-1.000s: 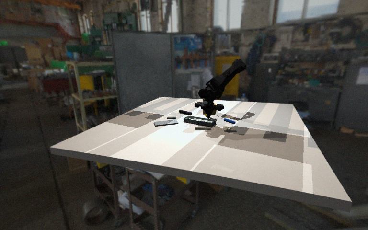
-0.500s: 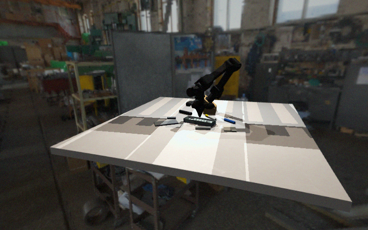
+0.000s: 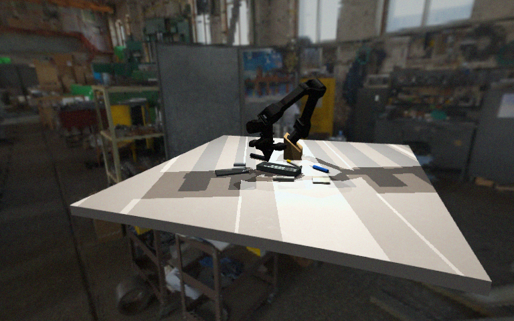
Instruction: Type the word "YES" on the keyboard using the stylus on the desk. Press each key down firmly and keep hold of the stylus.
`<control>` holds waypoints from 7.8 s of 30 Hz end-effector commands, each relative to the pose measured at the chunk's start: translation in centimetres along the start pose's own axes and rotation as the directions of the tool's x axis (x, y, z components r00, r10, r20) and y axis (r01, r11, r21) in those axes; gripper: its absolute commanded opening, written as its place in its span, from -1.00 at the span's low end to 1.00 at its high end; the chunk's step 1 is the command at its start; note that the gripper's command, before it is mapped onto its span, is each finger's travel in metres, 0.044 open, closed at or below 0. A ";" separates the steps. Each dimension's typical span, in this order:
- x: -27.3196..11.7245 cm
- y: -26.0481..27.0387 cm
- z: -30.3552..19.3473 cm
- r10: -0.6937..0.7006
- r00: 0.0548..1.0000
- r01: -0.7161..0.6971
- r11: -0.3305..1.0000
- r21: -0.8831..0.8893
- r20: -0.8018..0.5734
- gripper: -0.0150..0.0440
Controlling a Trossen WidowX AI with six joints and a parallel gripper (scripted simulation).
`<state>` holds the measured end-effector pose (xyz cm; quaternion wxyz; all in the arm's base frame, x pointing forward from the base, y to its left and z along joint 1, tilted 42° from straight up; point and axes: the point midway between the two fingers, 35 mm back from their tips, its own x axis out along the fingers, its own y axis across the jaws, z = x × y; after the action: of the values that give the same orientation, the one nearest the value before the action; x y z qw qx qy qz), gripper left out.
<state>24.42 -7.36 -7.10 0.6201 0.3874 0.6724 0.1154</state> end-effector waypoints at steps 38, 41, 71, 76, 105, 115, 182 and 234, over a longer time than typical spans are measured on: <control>0.1 10.4 -3.2 0.002 1.000 -0.002 1.000 -0.017 -0.001 -0.49; 0.1 10.4 -3.2 0.002 1.000 -0.002 1.000 -0.017 -0.001 -0.49; -5.2 10.3 -3.1 0.004 1.000 -0.004 1.000 -0.010 -0.003 -0.22; -5.2 10.3 -3.1 0.004 1.000 -0.004 1.000 -0.010 -0.003 -0.49; -2.8 19.2 -7.6 -0.318 0.931 0.268 0.270 0.925 -0.177 0.02; -2.2 22.2 -10.3 -0.415 0.891 0.149 -0.118 0.982 -0.186 0.02; 1.0 23.6 -11.7 -0.456 0.871 0.008 -0.357 0.934 -0.182 0.02; 3.8 23.6 -11.7 -0.456 0.872 0.008 -0.349 0.937 -0.178 -0.07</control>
<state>22.79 14.85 7.50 0.1540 0.5815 0.4572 -0.6551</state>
